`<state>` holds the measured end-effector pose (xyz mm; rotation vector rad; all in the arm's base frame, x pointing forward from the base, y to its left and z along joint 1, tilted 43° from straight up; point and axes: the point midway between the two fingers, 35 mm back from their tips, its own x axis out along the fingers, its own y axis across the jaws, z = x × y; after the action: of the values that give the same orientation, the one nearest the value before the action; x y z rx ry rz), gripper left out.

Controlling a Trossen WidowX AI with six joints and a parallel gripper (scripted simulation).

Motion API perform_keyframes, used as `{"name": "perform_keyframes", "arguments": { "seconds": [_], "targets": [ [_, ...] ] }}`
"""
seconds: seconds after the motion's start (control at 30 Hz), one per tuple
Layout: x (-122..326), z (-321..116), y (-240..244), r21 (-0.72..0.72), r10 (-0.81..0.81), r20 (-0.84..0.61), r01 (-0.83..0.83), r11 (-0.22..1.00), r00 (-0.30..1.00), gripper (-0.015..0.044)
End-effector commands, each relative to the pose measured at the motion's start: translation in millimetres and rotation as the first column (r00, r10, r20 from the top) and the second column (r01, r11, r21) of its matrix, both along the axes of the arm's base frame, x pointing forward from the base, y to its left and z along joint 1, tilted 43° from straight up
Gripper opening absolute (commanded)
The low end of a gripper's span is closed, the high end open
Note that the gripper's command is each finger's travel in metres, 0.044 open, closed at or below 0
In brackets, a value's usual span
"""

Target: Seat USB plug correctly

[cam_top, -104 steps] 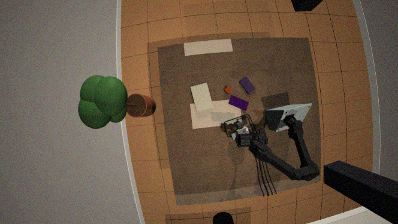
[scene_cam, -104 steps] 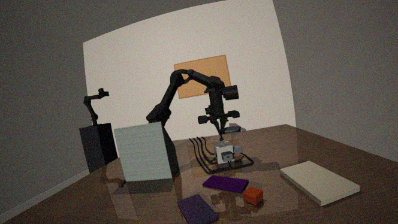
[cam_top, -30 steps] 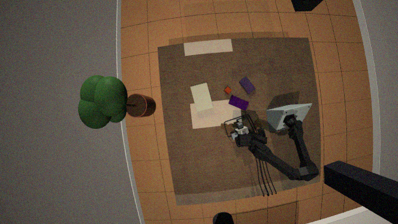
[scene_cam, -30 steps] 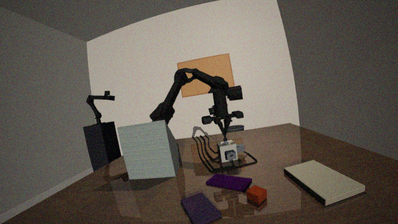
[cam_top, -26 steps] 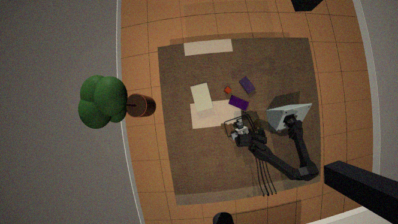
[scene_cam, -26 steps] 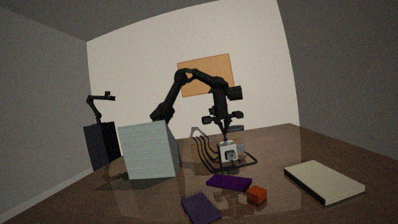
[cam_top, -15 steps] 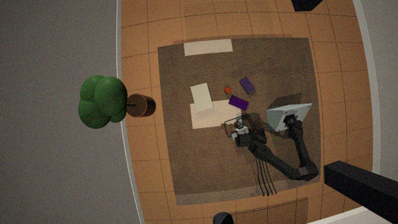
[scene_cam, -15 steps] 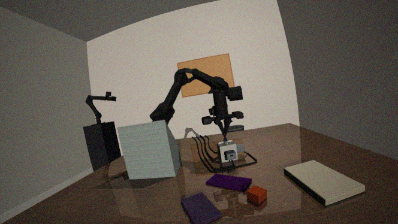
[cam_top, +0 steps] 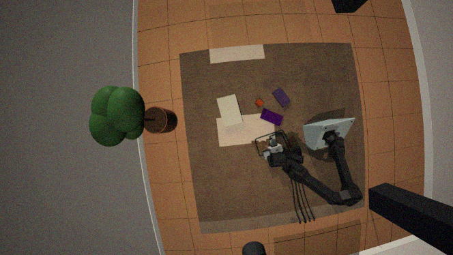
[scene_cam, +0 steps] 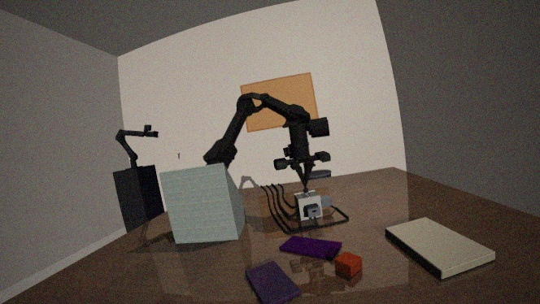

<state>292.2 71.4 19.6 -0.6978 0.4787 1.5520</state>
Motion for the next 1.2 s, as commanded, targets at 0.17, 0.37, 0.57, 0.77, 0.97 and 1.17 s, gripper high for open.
{"name": "perform_keyframes", "arguments": {
  "seconds": [0.17, 0.37, 0.57, 0.77, 0.97, 1.17],
  "targets": [
    [0.1, -0.6, 1.5, 0.005, -0.004, -0.003, 0.004, 1.0, 1.0, 0.0],
    [0.1, -1.1, 2.0, 0.005, -0.004, -0.003, 0.004, 1.0, 1.0, 0.0],
    [0.1, -1.6, 2.5, 0.005, -0.004, -0.003, 0.004, 1.0, 1.0, 0.0],
    [0.1, -2.2, 3.0, 0.005, -0.004, -0.003, 0.004, 1.0, 1.0, 0.0],
    [0.1, -2.7, 3.5, 0.005, -0.004, -0.003, 0.004, 1.0, 1.0, 0.0],
    [0.1, -3.2, 3.9, 0.005, -0.004, -0.003, 0.004, 1.0, 1.0, 0.0]
  ]
}}
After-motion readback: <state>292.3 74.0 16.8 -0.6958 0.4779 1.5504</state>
